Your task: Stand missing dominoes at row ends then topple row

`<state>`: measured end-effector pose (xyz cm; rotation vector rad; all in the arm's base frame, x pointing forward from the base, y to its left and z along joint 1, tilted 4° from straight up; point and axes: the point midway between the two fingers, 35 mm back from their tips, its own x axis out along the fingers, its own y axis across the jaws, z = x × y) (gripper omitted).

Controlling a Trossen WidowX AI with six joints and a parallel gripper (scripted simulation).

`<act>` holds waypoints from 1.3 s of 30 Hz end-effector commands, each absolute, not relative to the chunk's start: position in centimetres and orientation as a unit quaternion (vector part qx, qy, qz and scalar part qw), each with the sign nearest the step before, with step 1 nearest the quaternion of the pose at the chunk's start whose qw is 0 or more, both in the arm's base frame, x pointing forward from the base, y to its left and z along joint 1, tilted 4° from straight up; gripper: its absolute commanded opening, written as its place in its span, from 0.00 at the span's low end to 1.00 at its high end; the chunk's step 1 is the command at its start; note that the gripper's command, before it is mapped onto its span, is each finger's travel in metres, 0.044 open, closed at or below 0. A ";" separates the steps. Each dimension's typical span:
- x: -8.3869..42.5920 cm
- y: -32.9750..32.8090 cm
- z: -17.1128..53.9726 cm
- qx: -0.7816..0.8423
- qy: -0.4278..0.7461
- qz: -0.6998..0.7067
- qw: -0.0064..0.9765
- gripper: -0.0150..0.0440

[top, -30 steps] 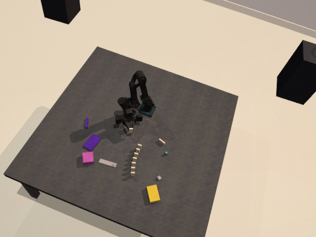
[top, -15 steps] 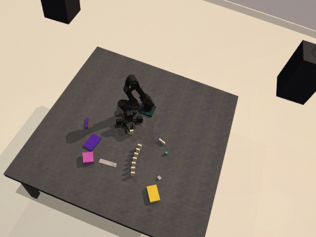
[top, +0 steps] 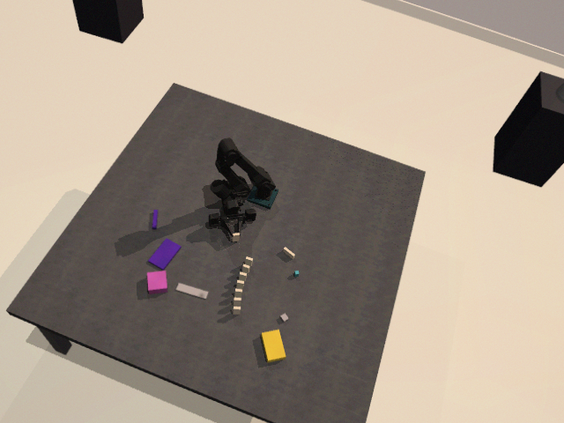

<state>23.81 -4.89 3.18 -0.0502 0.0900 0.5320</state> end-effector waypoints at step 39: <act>28.6 -6.4 7.0 0.016 0.129 0.233 0.964 1.00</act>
